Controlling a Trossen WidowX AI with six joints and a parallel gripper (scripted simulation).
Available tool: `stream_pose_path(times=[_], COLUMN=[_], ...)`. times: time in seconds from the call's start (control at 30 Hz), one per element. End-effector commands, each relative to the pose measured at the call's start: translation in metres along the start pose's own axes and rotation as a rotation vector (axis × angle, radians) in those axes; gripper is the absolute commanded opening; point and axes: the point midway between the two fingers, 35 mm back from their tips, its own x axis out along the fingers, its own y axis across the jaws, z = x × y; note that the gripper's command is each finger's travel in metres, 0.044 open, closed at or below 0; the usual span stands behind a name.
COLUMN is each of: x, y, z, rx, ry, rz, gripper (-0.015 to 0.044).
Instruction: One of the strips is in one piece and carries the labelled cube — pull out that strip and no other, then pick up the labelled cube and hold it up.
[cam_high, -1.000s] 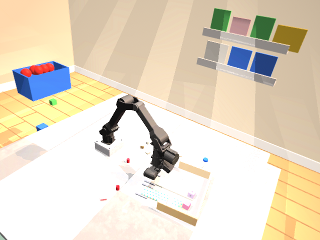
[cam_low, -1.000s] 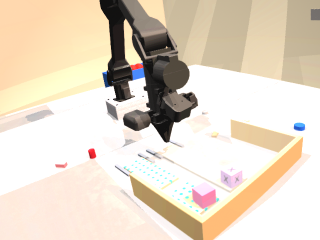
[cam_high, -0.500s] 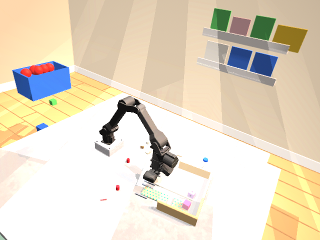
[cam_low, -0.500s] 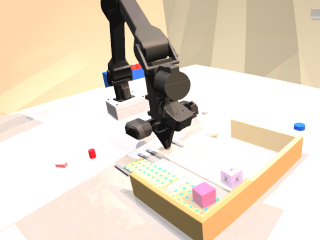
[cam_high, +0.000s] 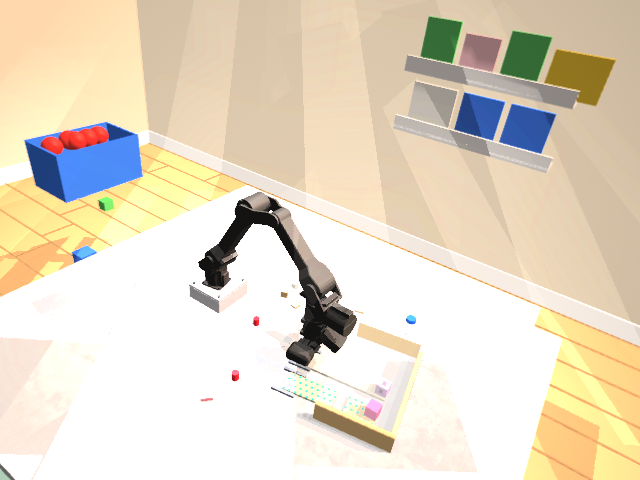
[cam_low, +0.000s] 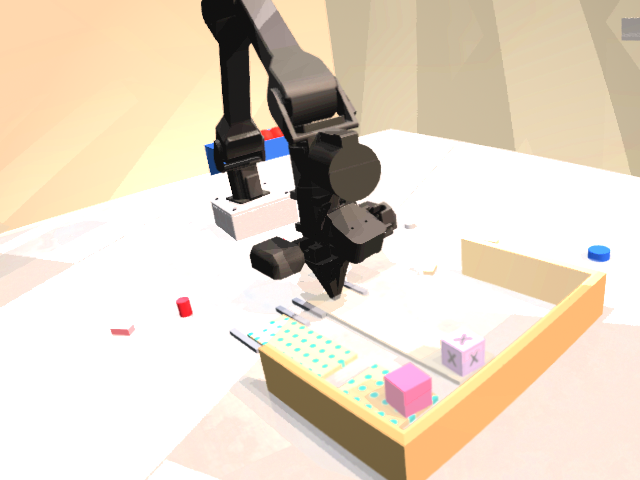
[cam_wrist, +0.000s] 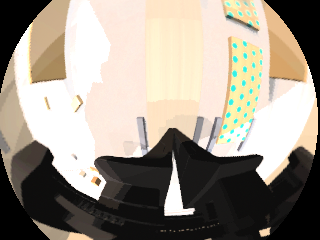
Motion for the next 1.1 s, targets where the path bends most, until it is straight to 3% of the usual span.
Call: stream_pose_path(times=[0.0, 1.07], x=[0.0005, 0.0036], y=[0.0005, 0.0003], z=[0.0003, 0.0009], rx=[-0.006, -0.006], ry=[-0.002, -0.002], rz=[0.003, 0.003], gripper=[0.0, 0.0])
